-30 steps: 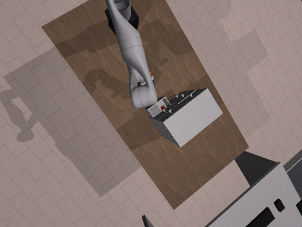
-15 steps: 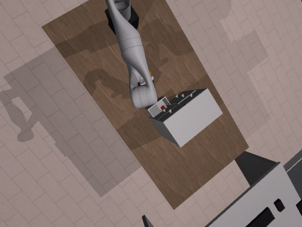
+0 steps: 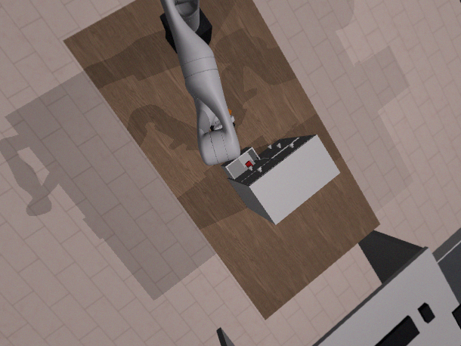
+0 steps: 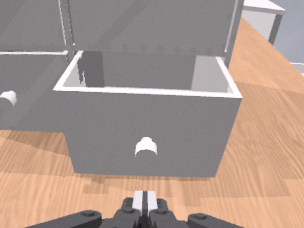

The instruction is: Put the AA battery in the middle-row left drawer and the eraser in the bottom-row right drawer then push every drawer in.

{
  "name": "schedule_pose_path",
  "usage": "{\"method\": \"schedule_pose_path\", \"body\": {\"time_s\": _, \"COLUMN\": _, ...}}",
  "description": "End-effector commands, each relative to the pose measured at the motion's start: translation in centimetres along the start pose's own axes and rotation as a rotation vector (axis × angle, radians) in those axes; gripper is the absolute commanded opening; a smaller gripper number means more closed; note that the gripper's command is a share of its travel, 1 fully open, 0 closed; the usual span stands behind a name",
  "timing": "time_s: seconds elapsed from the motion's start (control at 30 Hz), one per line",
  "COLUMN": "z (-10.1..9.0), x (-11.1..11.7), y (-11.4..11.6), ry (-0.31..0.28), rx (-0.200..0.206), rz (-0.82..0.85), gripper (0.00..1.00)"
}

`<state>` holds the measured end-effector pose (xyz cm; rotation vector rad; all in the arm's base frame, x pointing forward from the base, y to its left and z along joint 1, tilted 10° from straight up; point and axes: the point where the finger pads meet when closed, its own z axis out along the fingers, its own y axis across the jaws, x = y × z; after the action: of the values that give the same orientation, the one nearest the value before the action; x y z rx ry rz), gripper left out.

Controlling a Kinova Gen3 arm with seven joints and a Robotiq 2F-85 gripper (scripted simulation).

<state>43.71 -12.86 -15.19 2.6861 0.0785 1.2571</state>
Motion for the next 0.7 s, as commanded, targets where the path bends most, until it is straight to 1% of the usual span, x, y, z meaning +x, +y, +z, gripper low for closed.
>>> {"method": "schedule_pose_path", "body": {"time_s": 0.0, "z": 0.05, "x": 0.16, "y": 0.01, "ry": 0.002, "rx": 0.000, "rz": 0.000, "gripper": 0.00}}
{"method": "schedule_pose_path", "body": {"time_s": 0.67, "z": 0.92, "x": 0.89, "y": 0.01, "ry": 0.002, "rx": 0.000, "rz": 0.000, "gripper": 0.00}}
